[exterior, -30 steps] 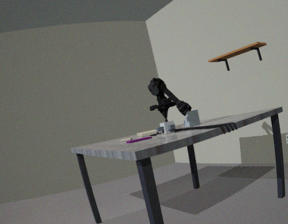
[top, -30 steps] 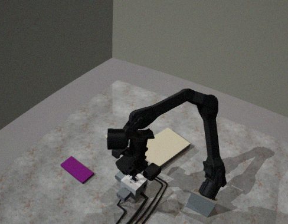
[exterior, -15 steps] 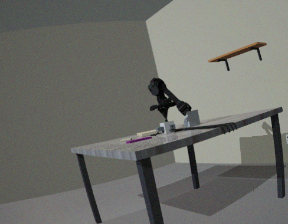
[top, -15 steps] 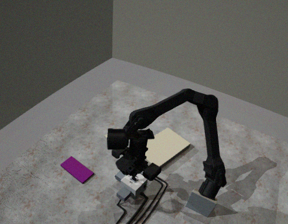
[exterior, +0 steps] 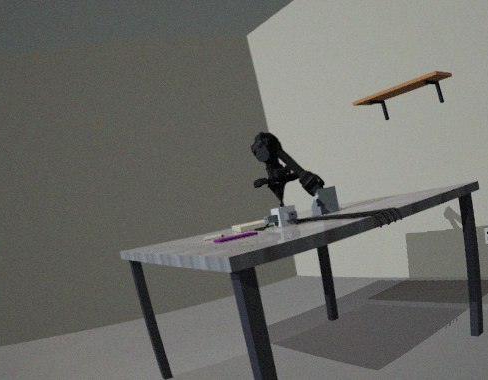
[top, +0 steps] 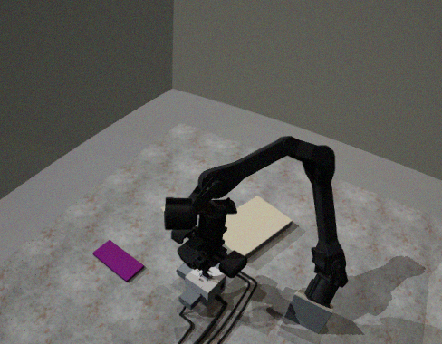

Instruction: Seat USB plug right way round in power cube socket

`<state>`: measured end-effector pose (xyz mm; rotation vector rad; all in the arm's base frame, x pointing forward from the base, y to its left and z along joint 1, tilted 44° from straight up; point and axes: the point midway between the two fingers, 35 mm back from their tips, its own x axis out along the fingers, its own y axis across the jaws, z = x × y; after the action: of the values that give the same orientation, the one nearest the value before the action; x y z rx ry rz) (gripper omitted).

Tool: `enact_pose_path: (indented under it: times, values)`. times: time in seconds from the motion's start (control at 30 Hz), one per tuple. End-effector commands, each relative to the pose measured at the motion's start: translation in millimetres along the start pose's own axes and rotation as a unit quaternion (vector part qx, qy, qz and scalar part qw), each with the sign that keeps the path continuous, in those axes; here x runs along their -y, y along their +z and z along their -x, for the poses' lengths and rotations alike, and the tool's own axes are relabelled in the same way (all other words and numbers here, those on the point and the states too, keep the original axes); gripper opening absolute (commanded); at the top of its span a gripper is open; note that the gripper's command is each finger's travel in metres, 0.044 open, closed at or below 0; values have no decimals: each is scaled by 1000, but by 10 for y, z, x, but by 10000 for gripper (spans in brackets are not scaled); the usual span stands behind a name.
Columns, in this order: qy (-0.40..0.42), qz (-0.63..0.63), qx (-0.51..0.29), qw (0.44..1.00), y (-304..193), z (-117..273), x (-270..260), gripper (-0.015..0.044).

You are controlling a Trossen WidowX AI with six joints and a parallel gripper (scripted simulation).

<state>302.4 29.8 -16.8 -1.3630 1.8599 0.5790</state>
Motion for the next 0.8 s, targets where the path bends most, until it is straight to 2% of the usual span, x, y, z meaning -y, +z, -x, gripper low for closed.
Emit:
enact_pose_path:
  times: [0.0, 0.7, 0.77]
  values:
    - [0, 1, -2, 1000, -13, -20, 6, 0]
    - [0, 1, -2, 1000, -13, -20, 6, 0]
    - [0, 0, 0, 1000, 0, -1, 1, 53]
